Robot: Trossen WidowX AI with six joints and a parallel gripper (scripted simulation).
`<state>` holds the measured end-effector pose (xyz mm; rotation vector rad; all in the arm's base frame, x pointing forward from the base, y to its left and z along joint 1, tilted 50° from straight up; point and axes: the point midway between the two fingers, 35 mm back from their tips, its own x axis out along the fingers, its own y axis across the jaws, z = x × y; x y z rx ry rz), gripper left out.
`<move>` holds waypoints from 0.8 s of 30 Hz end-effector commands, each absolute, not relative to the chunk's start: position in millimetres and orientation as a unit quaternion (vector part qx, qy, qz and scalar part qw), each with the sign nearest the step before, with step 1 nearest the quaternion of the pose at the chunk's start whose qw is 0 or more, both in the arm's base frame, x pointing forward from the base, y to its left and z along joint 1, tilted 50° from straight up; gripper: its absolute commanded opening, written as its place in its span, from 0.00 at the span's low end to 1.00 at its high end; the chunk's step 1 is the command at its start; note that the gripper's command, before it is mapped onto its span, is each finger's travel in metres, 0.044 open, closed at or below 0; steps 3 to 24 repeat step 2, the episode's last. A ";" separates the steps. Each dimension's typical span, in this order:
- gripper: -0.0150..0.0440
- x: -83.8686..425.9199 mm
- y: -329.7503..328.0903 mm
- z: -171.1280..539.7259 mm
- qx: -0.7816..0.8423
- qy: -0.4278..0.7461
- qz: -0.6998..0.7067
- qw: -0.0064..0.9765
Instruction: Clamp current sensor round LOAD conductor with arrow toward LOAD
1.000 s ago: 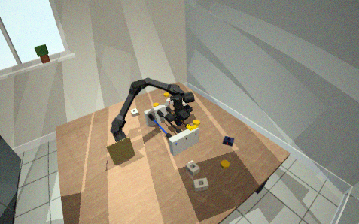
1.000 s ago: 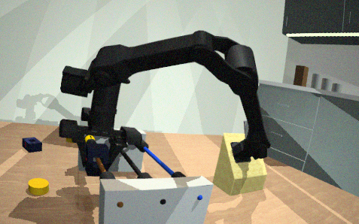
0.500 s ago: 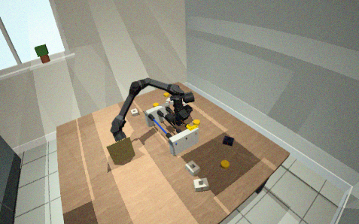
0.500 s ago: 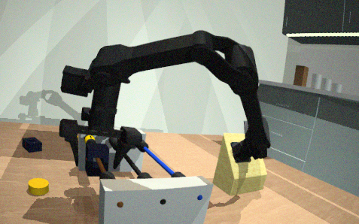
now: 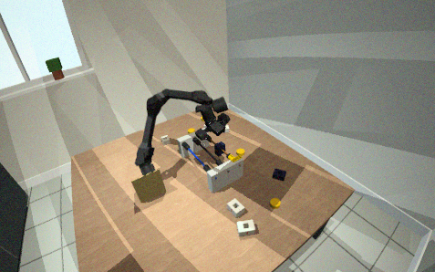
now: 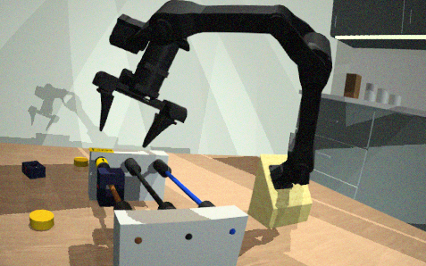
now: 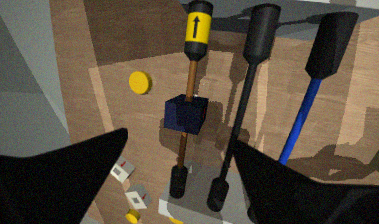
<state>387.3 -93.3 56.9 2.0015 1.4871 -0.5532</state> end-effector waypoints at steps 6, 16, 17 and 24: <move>1.00 387.6 -95.5 57.2 0.751 0.555 -0.208 0.290; 1.00 387.6 -95.5 57.2 0.751 0.555 -0.208 0.290; 1.00 387.6 -95.5 57.2 0.751 0.555 -0.208 0.290; 1.00 387.6 -95.5 57.2 0.751 0.555 -0.208 0.290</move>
